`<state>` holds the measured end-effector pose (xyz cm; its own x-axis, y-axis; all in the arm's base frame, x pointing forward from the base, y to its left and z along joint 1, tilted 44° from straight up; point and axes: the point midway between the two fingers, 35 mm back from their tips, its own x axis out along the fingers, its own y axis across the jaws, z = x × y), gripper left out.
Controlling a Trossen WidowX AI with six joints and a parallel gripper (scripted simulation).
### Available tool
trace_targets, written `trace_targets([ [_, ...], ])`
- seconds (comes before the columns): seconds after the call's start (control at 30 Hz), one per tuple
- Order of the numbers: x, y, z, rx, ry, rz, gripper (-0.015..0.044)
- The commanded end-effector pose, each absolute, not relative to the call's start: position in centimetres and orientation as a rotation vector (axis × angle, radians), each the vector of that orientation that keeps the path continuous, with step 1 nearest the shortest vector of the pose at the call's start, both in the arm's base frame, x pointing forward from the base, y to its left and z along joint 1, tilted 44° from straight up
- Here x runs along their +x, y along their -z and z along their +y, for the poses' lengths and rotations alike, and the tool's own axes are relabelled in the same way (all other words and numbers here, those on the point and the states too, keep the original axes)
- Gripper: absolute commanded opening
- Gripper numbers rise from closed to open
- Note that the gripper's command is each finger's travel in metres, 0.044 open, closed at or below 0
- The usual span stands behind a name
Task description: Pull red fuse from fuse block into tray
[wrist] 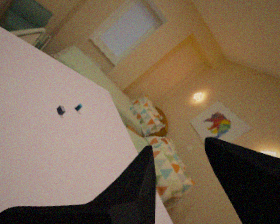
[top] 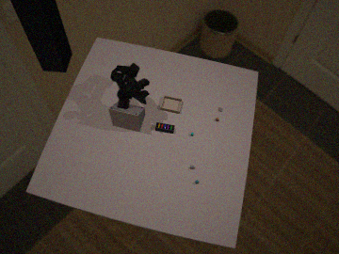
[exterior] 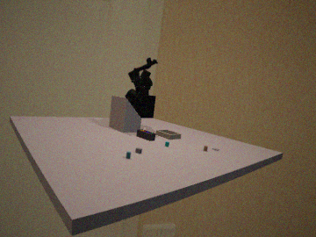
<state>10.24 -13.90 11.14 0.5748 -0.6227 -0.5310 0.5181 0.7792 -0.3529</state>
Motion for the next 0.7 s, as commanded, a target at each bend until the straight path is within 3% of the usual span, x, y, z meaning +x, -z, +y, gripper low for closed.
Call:
trace_targets([
  [0.0, 10.3, -11.1, -13.9, -0.155, 0.668, 0.685, 0.0140],
  [0.1, 11.3, -11.0, -13.5, -0.018, 0.621, 0.684, 0.0074],
  [0.67, 19.0, -8.1, -10.8, 0.983, 0.409, 0.911, 0.0074],
])
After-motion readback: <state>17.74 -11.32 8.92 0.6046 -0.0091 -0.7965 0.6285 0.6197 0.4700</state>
